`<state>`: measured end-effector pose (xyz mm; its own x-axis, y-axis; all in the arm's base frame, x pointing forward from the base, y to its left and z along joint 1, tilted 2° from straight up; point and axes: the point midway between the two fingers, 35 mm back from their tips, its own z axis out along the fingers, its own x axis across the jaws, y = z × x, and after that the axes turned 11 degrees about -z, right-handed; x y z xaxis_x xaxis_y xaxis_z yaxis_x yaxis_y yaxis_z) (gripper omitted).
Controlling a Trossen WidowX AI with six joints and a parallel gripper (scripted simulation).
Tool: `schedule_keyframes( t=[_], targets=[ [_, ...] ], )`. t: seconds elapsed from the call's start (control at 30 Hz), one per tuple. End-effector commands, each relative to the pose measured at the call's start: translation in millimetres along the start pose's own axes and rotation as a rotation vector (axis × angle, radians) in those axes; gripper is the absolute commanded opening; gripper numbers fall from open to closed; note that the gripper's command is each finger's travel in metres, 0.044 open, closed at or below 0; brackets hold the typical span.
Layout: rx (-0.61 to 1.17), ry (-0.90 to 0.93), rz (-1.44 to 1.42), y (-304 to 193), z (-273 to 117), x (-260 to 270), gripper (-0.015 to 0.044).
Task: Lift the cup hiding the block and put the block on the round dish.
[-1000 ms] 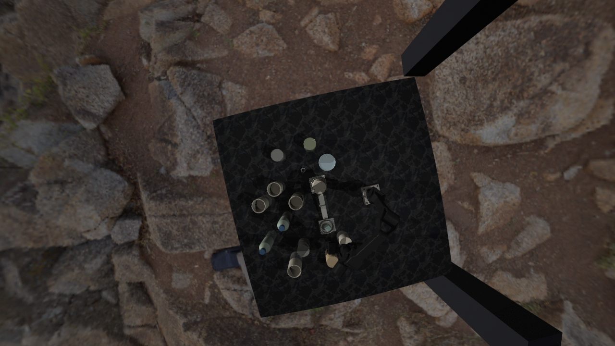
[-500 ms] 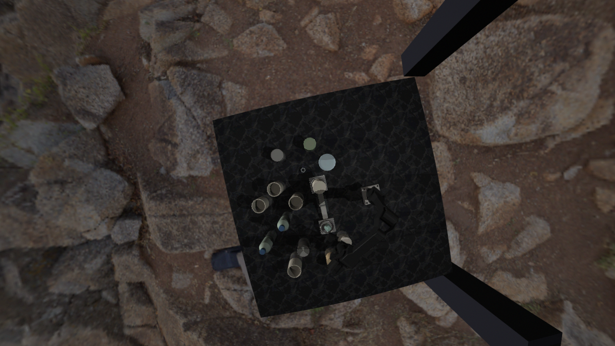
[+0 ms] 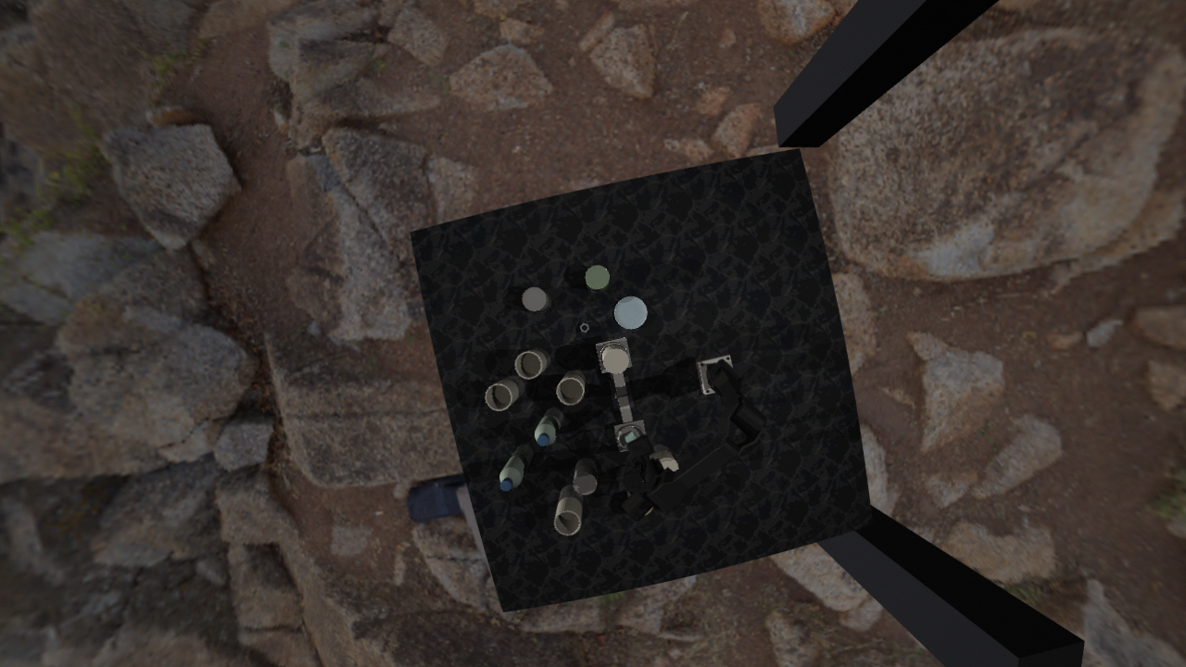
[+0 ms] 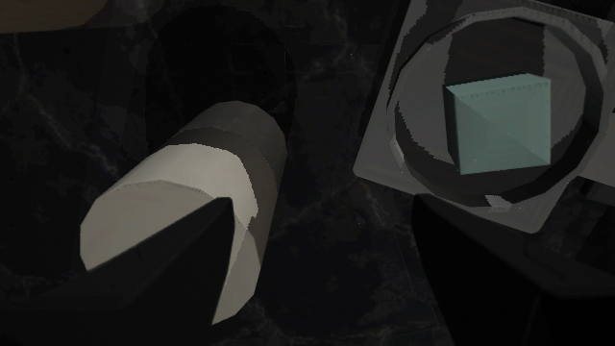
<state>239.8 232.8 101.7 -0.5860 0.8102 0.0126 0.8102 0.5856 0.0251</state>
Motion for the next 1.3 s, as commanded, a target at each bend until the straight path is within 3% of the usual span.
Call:
schedule_keyframes(
  t=[0.0,1.27],
  targets=[
    [0.003,-0.008,0.156,1,0,-8,0.026],
    [-0.006,-0.046,1.383,2,-2,-66,0.026]
  ],
)
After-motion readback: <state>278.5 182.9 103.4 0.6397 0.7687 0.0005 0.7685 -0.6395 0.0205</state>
